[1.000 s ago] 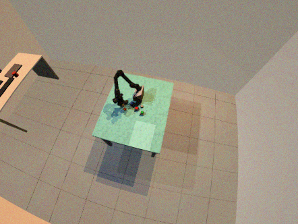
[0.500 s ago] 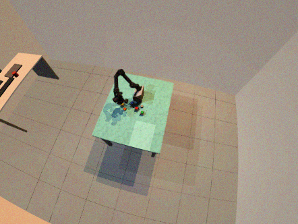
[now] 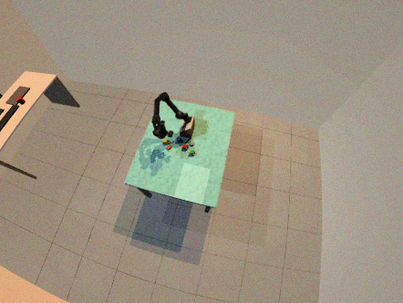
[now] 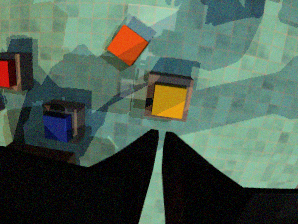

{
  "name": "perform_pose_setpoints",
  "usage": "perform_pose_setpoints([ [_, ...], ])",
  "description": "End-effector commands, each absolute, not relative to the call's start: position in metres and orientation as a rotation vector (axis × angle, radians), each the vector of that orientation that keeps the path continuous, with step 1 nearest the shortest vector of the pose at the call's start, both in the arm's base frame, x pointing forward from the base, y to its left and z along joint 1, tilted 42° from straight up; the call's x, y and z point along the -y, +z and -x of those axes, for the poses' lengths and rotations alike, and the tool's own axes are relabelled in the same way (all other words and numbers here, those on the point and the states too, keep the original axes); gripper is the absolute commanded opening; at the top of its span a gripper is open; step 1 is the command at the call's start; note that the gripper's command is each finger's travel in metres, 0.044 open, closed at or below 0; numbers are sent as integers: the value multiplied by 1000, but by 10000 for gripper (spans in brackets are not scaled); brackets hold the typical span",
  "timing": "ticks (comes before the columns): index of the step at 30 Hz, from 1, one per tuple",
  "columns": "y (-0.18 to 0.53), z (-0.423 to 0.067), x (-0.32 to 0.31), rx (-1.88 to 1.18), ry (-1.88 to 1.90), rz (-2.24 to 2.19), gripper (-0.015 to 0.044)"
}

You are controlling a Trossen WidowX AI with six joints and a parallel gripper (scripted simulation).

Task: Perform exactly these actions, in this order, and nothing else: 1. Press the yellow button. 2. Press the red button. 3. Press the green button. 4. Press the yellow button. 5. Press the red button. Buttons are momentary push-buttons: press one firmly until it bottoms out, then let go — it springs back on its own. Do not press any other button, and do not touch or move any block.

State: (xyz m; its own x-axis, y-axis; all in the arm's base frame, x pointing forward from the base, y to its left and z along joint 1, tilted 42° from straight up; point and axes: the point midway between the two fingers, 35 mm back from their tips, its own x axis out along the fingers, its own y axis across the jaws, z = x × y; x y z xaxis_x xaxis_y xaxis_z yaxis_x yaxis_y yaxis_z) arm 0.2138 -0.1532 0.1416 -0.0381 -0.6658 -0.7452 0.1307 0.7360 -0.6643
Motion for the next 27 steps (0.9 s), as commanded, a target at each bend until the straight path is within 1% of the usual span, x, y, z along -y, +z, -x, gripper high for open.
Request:
perform_pose_setpoints([
  [1,119,-229,125,-1476,-670,449,20],
  [6,67,-250,68,-1487,-650,439,20],
  [13,12,-245,8,-1493,-665,465,20],
  [22,6,-244,5,-1493,-668,468,20],
  [27,-36,-241,43,-1492,-669,470,20],
])
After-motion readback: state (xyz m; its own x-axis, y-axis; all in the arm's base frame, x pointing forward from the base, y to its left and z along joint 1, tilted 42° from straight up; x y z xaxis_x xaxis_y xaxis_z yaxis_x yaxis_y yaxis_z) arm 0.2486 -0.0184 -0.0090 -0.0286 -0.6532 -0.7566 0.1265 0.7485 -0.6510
